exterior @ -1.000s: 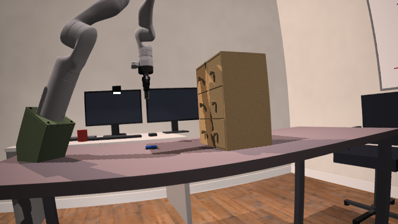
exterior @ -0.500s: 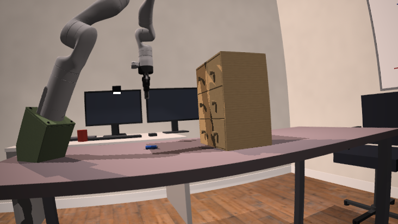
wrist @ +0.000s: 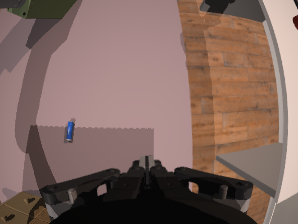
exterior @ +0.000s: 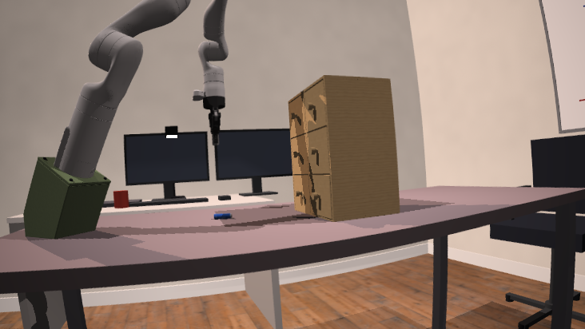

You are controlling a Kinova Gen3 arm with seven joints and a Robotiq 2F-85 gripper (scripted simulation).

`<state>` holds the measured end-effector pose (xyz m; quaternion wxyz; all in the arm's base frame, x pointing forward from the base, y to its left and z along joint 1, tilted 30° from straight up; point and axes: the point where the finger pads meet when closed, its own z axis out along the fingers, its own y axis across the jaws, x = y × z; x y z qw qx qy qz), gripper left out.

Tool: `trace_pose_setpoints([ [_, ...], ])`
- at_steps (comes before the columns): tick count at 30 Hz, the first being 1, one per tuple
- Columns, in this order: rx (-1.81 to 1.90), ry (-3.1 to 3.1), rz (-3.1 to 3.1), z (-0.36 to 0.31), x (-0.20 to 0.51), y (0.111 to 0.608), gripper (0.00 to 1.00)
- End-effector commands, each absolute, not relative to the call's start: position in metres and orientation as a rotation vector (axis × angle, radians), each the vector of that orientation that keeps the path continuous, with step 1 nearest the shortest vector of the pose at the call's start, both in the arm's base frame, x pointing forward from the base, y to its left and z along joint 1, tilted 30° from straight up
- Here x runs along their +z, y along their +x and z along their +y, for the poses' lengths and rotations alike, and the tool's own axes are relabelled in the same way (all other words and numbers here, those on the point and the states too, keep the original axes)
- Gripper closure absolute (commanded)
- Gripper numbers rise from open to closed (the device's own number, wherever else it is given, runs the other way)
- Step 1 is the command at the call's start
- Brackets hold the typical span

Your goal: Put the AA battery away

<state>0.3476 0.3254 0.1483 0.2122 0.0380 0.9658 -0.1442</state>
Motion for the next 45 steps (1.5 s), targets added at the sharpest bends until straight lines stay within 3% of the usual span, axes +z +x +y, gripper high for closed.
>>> trace_pose_setpoints([
  [1,-0.398,0.101,2.682,0.326,0.149,0.348,1.0],
  [45,-0.554,-0.628,2.679,0.294,0.169,0.341,1.0],
])
